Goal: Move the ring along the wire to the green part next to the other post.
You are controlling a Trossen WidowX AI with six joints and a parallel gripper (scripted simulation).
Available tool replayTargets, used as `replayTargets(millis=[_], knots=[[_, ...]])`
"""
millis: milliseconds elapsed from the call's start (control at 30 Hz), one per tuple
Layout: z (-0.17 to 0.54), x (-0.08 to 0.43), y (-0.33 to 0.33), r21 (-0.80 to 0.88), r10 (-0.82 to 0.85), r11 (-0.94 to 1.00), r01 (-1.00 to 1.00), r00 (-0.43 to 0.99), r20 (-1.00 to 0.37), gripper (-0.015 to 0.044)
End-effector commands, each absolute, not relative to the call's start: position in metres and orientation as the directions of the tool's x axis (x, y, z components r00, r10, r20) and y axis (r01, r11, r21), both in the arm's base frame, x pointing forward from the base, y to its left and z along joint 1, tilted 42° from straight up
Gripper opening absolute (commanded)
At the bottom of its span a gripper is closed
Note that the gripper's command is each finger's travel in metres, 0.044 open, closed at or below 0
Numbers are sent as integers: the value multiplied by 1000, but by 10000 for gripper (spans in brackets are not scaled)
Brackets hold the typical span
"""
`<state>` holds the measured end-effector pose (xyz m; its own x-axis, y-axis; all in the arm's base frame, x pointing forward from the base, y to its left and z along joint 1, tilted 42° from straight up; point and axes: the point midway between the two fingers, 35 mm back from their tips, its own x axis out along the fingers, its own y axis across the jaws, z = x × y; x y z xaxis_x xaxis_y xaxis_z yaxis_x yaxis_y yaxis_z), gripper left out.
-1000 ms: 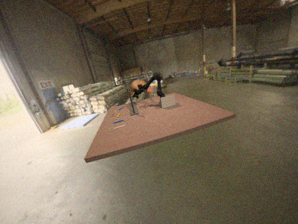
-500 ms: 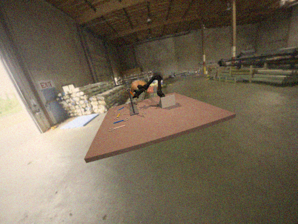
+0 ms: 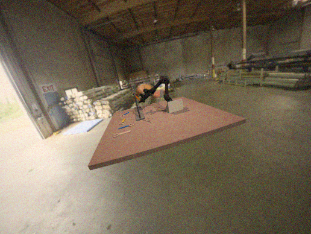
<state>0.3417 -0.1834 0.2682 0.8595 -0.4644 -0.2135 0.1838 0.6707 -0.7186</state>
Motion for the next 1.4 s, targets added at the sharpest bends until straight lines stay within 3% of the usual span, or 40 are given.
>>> replayTargets(millis=[0, 833, 1367], knots=[[261, 342, -179, -706, -462, 684, 184, 858, -224, -150], [228, 346, -137, -513, -380, 839, 179, 868, -319, -150], [210, 349, -82, -180, -227, 970, 165, 881, -415, -150]])
